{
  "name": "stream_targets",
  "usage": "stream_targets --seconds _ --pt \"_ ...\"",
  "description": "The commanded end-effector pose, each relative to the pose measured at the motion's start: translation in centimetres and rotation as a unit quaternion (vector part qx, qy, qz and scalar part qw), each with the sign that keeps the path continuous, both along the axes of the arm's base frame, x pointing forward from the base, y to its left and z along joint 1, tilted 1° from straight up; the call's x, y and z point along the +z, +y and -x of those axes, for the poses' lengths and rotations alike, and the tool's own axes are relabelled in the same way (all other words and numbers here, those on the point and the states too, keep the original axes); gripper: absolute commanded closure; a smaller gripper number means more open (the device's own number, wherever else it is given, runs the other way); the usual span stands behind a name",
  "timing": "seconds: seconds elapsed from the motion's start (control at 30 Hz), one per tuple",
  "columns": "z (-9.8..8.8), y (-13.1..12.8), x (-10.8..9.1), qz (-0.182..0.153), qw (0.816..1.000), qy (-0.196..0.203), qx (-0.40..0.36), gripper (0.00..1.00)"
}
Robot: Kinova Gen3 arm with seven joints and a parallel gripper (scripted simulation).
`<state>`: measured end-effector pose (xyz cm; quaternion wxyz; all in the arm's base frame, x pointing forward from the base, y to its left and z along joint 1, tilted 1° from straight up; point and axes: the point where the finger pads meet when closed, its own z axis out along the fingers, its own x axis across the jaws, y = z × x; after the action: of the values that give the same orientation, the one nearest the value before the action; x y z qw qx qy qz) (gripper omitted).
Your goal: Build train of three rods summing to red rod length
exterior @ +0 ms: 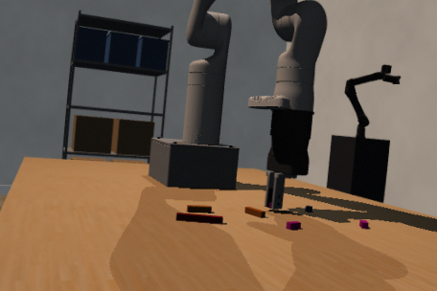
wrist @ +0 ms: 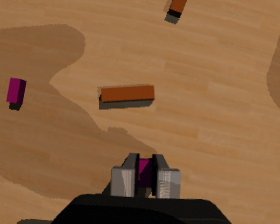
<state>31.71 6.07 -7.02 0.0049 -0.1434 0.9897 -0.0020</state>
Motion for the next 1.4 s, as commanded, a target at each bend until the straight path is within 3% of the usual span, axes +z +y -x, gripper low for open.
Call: stream_targets --seconds 0.0,0.5,1.0,1.37 --pt "-0.2 0.0 0.4 0.0 1.0 -0.002 0.0 0.76" --pt "-0.1 0.0 3.2 0.0 1.0 -0.002 0.0 0.76" --pt "-0.1 0.0 7.7 0.0 1.0 -0.002 0.0 0.76" --pt "-0.1 0.0 9.2 0.0 1.0 -0.002 0.0 0.76"
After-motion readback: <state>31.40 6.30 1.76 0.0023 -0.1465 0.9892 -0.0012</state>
